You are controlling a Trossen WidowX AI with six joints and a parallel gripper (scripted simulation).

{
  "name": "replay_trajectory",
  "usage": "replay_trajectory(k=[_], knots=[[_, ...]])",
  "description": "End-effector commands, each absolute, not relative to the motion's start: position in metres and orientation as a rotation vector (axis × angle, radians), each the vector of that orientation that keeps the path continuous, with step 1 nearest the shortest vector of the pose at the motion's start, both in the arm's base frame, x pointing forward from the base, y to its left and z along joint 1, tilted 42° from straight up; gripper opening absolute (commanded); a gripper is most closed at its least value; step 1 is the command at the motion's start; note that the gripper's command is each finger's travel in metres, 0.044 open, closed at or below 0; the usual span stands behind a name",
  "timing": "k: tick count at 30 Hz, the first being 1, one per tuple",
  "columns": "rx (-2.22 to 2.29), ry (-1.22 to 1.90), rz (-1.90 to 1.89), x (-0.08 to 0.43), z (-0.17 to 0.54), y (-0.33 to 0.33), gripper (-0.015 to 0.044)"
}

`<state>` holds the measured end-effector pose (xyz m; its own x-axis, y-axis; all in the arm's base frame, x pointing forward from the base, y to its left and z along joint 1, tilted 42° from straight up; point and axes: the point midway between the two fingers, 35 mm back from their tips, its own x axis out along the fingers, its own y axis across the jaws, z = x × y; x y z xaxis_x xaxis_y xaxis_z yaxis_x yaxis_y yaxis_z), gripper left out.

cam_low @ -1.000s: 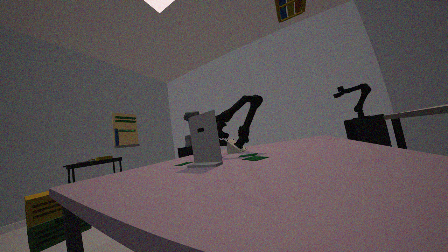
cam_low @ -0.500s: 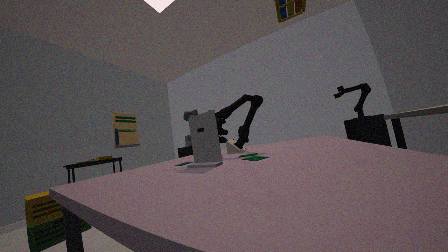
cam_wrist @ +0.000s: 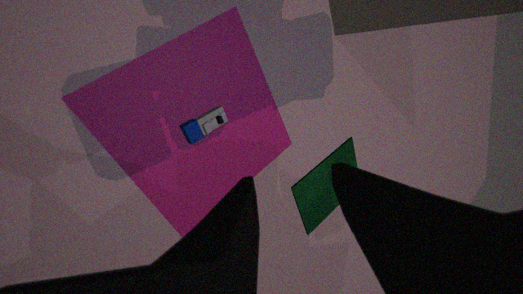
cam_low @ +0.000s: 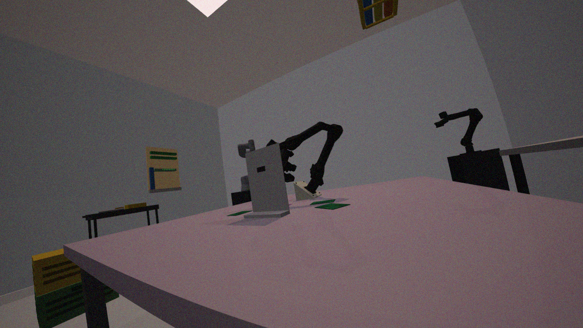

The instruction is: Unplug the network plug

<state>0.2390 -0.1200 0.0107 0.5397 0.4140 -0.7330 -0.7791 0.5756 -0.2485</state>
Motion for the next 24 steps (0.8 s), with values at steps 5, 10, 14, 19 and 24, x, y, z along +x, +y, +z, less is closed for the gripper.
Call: replay_trajectory(k=[5, 10, 14, 19, 24], knots=[[-0.619, 0.666, 0.760, 0.239, 0.023, -0.130, 0.0156], [-0.619, 0.666, 0.759, 0.237, 0.030, -0.134, 0.0156], [-0.610, 0.672, 0.763, 0.237, 0.027, -0.132, 0.0156], [-0.612, 0.672, 0.763, 0.239, 0.036, -0.142, 0.0156], [-0.613, 0.673, 0.762, 0.240, 0.046, -0.153, 0.0156]])
